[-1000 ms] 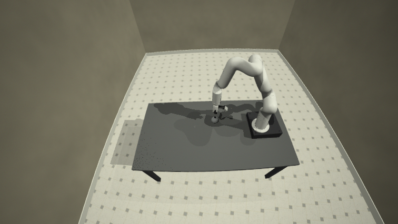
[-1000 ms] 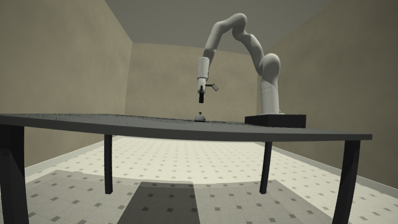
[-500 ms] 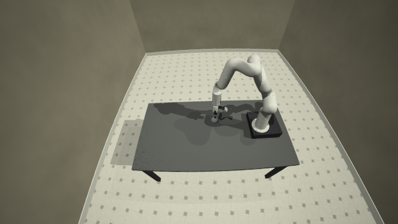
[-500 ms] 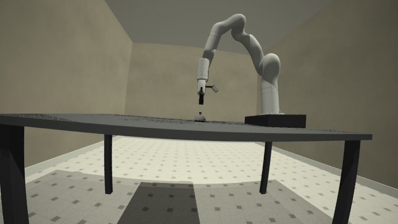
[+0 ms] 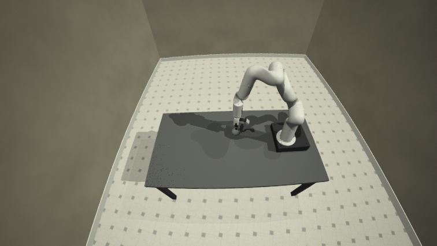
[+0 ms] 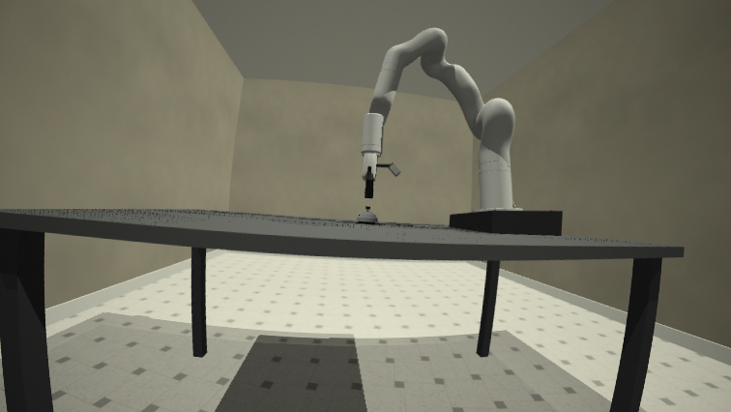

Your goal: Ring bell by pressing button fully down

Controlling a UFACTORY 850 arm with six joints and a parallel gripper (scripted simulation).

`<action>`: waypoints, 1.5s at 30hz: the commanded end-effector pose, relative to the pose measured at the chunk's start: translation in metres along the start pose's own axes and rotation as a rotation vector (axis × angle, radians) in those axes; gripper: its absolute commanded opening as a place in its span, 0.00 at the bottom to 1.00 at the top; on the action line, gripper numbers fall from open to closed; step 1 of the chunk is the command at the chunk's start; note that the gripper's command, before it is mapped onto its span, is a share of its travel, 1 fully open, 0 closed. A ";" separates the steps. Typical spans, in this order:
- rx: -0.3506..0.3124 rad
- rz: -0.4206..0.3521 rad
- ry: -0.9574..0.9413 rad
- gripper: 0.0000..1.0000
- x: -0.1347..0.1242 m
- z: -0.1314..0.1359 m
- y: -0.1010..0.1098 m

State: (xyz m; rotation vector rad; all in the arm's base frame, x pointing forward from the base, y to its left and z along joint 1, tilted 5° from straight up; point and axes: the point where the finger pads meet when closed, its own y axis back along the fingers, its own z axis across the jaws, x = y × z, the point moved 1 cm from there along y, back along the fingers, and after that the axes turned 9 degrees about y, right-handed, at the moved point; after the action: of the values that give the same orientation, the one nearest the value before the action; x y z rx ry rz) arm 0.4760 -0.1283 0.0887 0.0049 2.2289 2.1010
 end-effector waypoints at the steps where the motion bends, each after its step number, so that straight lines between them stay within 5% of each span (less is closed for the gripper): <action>1: 0.001 -0.002 0.000 0.00 -0.001 0.000 -0.005; 45: 0.001 -0.002 0.000 0.00 -0.002 0.000 -0.029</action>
State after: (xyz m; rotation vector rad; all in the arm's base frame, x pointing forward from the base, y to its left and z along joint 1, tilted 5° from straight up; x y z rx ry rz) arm 0.4785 -0.1302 0.0616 0.0044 2.2292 2.0998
